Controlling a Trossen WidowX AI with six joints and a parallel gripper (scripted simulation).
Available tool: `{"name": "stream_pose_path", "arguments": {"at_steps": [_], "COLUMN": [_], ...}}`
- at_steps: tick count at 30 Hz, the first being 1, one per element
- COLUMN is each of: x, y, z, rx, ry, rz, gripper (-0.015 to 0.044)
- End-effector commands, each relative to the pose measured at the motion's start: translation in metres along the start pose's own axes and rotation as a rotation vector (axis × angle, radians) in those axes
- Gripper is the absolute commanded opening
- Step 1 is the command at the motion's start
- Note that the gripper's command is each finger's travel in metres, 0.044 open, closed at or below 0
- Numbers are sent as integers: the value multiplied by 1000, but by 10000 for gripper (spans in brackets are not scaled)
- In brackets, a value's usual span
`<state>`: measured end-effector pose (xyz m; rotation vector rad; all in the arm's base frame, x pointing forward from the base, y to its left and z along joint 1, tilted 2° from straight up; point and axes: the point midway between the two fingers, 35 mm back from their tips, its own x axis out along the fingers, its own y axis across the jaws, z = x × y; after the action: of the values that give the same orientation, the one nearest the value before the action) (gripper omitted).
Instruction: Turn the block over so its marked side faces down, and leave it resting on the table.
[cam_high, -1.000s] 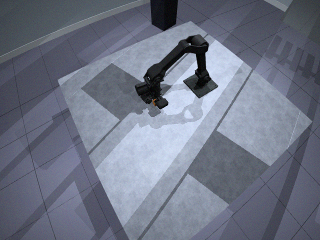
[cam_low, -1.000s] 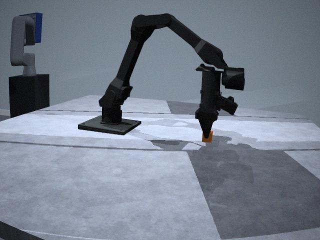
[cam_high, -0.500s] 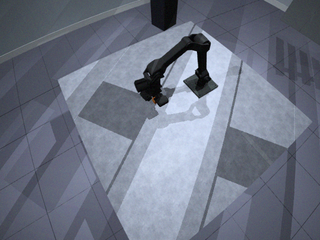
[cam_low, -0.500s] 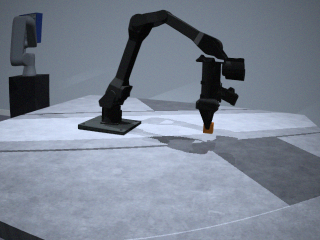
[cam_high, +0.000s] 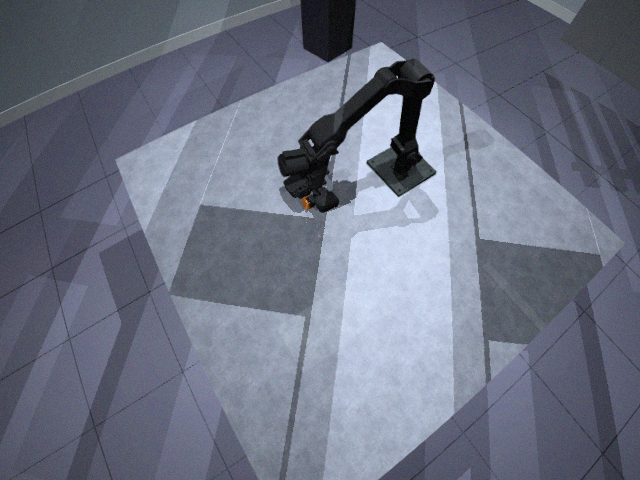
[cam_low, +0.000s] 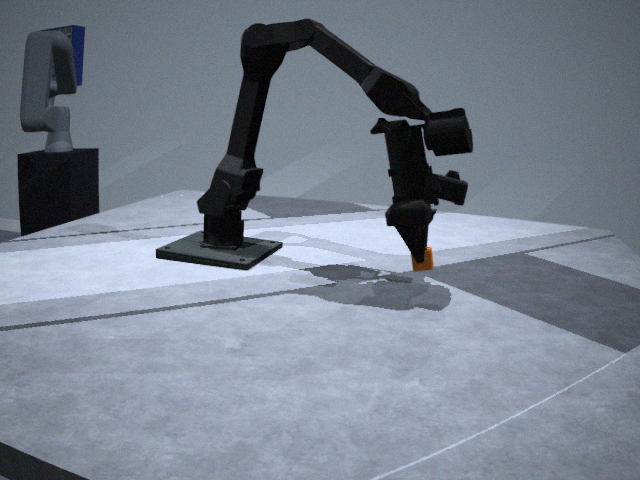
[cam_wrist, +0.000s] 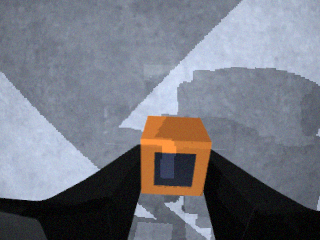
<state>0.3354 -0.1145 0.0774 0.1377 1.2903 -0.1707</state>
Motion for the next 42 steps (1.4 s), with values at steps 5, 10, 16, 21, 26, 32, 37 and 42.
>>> {"name": "stream_pose_path", "arguments": {"at_steps": [5,10,16,21,26,32,37,42], "x": [2,2,1,1,12,24,30,34], "y": [1,1,1,1,0,-1,-2,-2], "z": [-3,-4,-7,-8,-4,-1,-1,-3], "rx": [-2,-3,-6,-6,-3,1,2,2], "ry": [-127,-206,-297,-310,-378,-473,-552,-631], "rz": [5,4,3,3,3,4,4,4], "gripper": [0,0,0,0,0,0,0,0]}}
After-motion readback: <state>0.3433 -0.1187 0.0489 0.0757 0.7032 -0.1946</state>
